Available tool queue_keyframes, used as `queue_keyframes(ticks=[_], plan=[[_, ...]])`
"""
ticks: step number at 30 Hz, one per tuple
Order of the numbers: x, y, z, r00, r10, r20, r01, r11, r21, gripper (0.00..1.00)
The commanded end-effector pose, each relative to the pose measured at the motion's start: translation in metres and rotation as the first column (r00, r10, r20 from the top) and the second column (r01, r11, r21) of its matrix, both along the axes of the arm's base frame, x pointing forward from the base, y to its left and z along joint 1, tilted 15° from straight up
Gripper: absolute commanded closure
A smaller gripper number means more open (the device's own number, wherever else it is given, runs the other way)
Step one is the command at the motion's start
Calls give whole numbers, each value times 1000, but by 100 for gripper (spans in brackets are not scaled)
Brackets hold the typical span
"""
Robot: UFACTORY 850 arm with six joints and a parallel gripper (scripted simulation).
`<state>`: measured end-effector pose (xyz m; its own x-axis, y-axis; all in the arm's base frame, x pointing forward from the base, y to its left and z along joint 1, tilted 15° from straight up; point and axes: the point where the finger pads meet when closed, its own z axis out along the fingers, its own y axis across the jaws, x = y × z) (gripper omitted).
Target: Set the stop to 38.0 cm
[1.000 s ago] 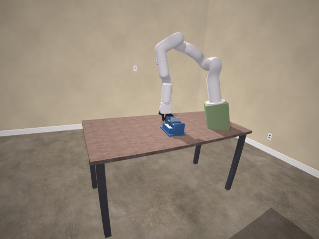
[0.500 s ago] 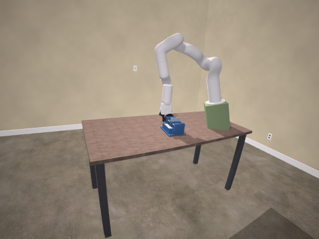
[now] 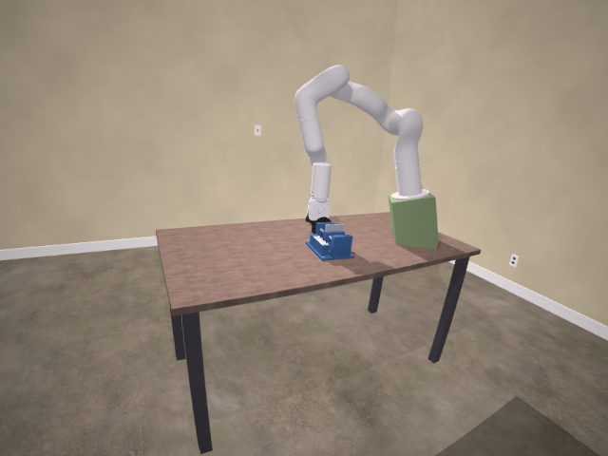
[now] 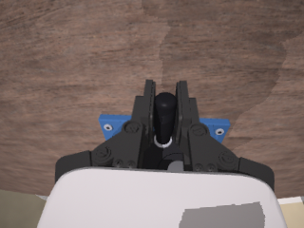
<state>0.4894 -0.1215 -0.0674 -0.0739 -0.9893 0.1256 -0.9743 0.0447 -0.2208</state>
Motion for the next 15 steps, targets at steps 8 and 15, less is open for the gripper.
queue_keyframes(ticks=[8, 15], plan=[[-15, 0, -6, 1000, 0, 2, 0, 1000, 0, 94], [-27, 1, -5, 1000, 0, 2, 0, 1000, 0, 94]])
